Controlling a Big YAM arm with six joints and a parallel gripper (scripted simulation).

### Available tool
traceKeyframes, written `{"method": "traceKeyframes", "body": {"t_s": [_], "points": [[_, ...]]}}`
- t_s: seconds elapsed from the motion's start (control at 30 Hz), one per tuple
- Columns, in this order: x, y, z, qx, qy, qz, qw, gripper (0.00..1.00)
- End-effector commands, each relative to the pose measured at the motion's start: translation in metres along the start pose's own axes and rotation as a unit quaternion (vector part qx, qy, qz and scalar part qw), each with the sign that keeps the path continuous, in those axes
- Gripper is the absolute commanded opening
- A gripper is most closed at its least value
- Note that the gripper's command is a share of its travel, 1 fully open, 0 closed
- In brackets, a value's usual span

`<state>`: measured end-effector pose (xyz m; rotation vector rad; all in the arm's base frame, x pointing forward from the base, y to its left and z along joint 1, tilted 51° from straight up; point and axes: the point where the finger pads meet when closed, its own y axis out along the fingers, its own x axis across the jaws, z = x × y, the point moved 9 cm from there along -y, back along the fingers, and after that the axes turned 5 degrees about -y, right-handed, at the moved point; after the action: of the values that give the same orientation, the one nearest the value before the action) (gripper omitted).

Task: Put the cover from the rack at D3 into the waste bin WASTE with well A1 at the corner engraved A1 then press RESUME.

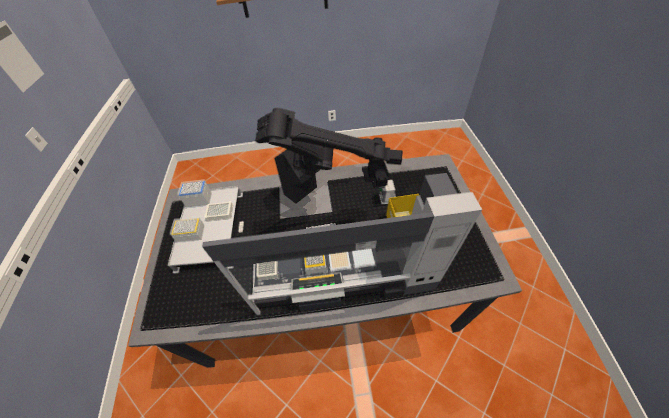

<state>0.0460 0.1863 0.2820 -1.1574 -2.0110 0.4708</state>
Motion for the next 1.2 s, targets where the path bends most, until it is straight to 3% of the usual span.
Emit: {"method": "traceKeyframes", "body": {"t_s": [0.0, 0.1, 0.13, 0.57, 0.63, 0.67, 0.8, 0.97, 1.17], "points": [[0.006, -0.001, 0.017, 0.005, 0.029, 0.002, 1.0, 0.0], [0.013, -0.006, 0.016, 0.003, 0.035, -0.006, 0.999, 0.0], [0.007, -0.001, 0.027, 0.005, 0.028, 0.002, 1.0, 0.0], [0.013, -0.002, 0.092, 0.003, 0.027, 0.0, 1.0, 0.0], [0.013, -0.002, 0.092, 0.003, 0.027, 0.0, 1.0, 0.0], [0.027, -0.011, 0.089, 0.005, 0.042, -0.014, 0.999, 0.0], [0.024, -0.008, 0.109, 0.005, 0.036, -0.009, 0.999, 0.0], [0.023, -0.007, 0.101, 0.001, 0.052, -0.008, 0.999, 0.0], [0.016, 0.009, 0.11, 0.002, 0.032, 0.001, 0.999, 0.0]]}}
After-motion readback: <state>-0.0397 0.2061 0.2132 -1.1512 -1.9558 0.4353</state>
